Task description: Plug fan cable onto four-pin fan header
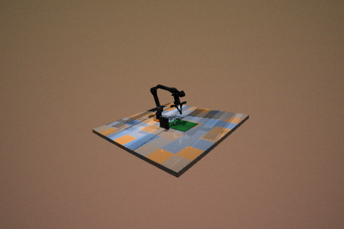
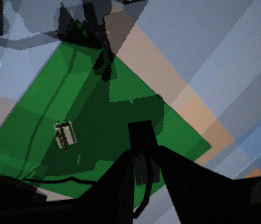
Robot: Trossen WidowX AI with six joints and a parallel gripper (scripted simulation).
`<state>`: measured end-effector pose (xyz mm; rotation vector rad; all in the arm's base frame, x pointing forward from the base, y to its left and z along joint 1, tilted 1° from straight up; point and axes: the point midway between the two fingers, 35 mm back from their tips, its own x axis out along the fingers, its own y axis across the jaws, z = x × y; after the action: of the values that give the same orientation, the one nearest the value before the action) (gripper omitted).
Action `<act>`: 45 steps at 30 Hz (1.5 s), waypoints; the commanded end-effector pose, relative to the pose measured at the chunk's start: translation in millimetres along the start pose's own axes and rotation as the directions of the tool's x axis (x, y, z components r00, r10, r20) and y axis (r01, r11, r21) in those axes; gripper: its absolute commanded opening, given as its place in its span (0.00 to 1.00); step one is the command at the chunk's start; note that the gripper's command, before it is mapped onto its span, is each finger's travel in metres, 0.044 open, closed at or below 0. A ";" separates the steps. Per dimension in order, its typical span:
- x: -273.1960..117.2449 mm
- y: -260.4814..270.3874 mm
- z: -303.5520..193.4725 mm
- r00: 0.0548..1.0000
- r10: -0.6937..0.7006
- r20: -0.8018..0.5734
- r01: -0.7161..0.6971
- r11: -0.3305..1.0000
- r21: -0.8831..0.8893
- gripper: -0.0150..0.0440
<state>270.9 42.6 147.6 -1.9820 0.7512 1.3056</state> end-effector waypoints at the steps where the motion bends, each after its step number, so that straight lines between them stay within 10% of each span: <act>1: 1.4 -5.0 -7.0 1.000 0.021 0.021 -0.024 0.986 0.163 0.25; 20: 8.2 -20.6 -35.1 0.992 0.083 0.095 -0.126 0.690 0.713 0.25; 45: 26.0 -33.4 -74.4 0.969 0.144 0.202 -0.189 -0.095 0.977 0.25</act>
<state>340.6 8.2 154.4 -0.6333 1.3907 0.4758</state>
